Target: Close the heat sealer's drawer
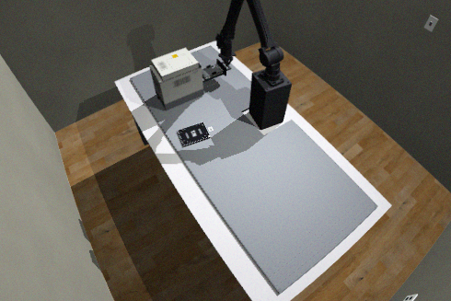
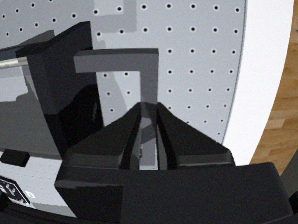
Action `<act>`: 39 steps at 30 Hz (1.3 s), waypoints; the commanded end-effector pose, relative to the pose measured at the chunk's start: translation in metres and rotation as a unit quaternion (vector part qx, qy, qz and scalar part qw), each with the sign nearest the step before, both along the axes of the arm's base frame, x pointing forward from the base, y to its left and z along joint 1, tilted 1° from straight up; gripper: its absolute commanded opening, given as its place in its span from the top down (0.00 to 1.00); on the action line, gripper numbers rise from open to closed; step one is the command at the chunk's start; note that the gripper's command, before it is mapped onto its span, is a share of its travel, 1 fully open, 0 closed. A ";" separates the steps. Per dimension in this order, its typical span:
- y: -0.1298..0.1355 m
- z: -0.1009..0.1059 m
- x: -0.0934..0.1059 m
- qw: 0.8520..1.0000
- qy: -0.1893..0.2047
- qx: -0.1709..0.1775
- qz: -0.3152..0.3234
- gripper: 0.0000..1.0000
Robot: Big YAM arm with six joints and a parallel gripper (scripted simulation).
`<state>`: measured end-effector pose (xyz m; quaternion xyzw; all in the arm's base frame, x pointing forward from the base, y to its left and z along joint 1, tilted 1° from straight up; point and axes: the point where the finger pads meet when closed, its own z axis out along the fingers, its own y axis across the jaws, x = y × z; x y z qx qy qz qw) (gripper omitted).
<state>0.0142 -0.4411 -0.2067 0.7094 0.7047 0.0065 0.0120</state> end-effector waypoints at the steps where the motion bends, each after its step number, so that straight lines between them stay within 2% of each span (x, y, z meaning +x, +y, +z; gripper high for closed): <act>1: -0.002 -0.006 0.002 1.000 0.001 0.004 -0.002 1.00; 20: -0.002 -0.006 0.002 1.000 0.001 0.004 -0.002 1.00; 39: -0.006 -0.004 0.034 1.000 0.000 0.002 0.000 1.00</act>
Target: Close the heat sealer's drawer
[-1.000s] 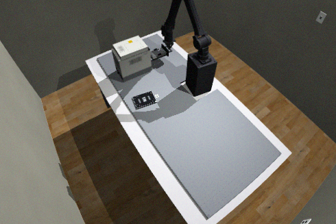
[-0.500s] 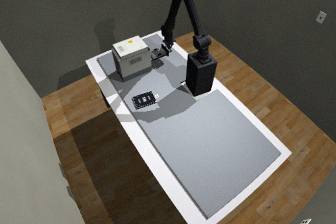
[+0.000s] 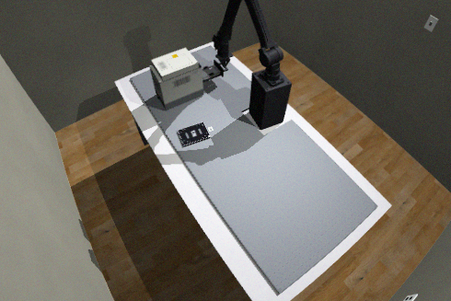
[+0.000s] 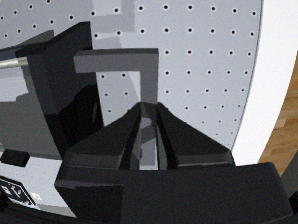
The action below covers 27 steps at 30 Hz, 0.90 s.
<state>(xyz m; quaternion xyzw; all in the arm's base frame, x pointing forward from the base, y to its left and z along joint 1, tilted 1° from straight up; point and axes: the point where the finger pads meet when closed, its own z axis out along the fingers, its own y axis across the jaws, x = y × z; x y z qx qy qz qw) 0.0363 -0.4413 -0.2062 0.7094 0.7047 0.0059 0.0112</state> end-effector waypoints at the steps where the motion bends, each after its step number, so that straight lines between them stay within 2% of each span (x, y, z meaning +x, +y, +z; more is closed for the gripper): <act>1: -0.006 -0.004 0.014 1.000 -0.001 0.001 0.000 1.00; 27: -0.008 -0.003 0.053 1.000 -0.002 -0.001 0.000 1.00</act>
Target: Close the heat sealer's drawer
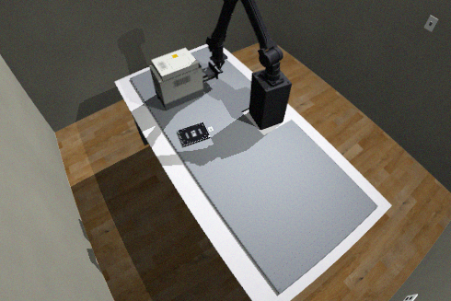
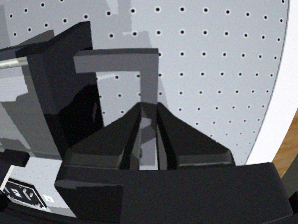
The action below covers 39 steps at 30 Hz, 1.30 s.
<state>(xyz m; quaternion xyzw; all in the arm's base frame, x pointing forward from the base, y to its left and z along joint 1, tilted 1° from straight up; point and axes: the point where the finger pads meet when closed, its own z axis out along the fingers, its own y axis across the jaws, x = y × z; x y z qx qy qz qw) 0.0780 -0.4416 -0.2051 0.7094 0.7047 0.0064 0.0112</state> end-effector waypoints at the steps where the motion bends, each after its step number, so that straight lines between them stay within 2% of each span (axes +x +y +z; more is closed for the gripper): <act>1: -0.008 -0.004 0.012 1.000 -0.001 -0.001 0.000 1.00; 13: -0.007 -0.003 0.032 1.000 -0.001 -0.001 0.000 1.00; 39: -0.003 -0.005 0.029 1.000 -0.001 0.002 -0.002 1.00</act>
